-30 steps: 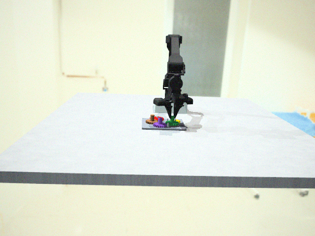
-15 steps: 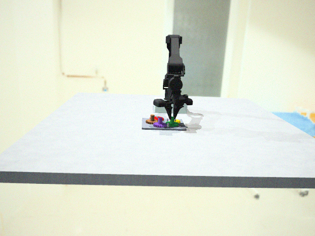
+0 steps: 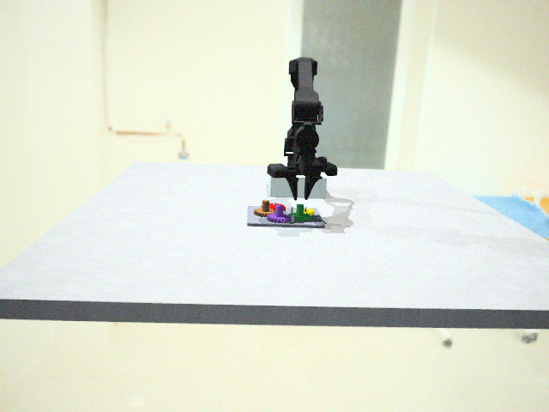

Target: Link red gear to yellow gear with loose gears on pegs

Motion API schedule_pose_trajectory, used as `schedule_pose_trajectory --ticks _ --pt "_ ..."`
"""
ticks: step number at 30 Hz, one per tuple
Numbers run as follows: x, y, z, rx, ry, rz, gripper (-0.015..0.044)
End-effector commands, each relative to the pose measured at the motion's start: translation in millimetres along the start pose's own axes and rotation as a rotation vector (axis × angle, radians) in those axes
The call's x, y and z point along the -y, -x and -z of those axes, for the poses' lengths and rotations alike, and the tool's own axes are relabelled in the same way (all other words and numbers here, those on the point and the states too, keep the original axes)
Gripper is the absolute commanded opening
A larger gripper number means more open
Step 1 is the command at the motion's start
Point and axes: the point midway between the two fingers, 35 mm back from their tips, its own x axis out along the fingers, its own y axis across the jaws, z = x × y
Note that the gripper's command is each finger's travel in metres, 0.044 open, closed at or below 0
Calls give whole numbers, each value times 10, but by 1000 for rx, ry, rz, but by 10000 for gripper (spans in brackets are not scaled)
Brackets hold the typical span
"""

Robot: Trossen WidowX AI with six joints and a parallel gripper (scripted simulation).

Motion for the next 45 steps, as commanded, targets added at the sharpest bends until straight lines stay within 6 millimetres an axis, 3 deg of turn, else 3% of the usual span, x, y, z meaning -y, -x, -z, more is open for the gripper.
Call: schedule_pose_trajectory --ticks 1,4,8,15,45 --pt "11 248 -24 20 -8 8 140" --pt "8 190 -25 18 -1 6 166" --pt "-6 640 19 18 -1 6 271" --pt "-8 668 24 18 -1 6 440" --pt "-8 668 24 18 -1 6 440"
